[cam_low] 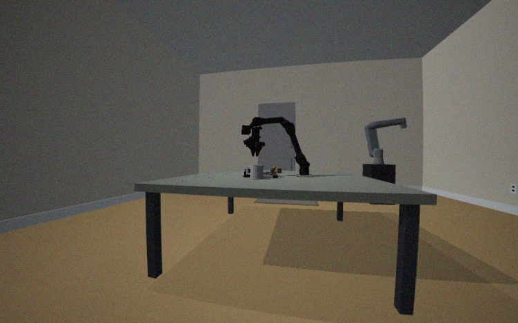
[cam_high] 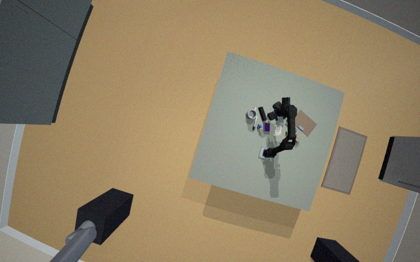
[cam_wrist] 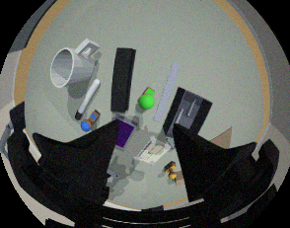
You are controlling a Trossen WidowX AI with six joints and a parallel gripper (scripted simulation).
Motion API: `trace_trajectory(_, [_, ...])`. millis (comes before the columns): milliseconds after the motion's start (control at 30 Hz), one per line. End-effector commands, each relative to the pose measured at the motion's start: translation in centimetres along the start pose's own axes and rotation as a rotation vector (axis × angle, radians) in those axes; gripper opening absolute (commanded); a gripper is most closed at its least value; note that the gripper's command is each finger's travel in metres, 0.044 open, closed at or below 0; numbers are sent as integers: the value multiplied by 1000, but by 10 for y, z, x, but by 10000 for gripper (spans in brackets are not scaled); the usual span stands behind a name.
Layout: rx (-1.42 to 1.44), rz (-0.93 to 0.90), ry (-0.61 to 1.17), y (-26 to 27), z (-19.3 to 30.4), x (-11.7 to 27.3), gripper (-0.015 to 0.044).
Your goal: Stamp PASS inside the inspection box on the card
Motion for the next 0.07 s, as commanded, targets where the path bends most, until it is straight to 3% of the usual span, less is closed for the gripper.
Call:
trace_trajectory(0, [0, 0, 0, 0, 0, 0, 266])
trace_trajectory(33, [0, 0, 0, 0, 0, 0, 266])
Point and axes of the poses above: the point midway between the two fingers, 35 mm back from their tips, its own x axis back along the fingers, its own y axis across the jaws, z = x × y, the point moved 3 cm from there along x, back along the fingers, and after that the axes turned 14 degrees about -x, right-handed, at the moved point
